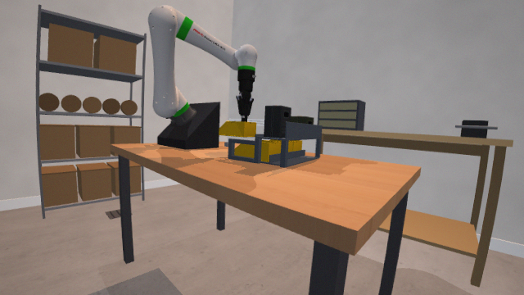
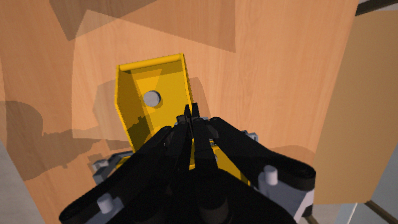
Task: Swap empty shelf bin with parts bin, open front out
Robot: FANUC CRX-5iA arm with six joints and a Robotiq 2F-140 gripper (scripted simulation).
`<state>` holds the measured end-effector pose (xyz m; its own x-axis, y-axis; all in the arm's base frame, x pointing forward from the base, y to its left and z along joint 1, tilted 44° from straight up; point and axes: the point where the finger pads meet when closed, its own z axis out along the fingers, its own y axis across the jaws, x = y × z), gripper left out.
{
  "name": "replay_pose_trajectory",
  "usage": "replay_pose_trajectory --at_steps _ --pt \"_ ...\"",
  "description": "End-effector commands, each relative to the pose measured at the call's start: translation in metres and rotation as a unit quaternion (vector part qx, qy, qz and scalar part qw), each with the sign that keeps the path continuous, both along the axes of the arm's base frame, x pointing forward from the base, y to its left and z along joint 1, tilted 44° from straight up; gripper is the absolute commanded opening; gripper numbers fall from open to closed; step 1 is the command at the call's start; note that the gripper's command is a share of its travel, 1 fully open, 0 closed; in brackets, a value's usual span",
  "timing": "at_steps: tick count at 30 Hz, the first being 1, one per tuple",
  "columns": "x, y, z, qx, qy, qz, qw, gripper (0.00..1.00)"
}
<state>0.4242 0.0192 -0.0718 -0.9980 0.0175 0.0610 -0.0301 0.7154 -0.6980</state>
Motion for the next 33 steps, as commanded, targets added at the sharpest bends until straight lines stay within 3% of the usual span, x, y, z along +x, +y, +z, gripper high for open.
replay_pose_trajectory --at_steps 1,22,33 --pt "0.002 0.002 -0.001 0.000 0.001 0.001 1.000 0.10" --pt "0.002 -0.001 -0.004 0.000 0.001 0.001 1.000 0.10" --pt "0.000 -0.018 -0.021 0.000 0.001 0.001 1.000 0.10"
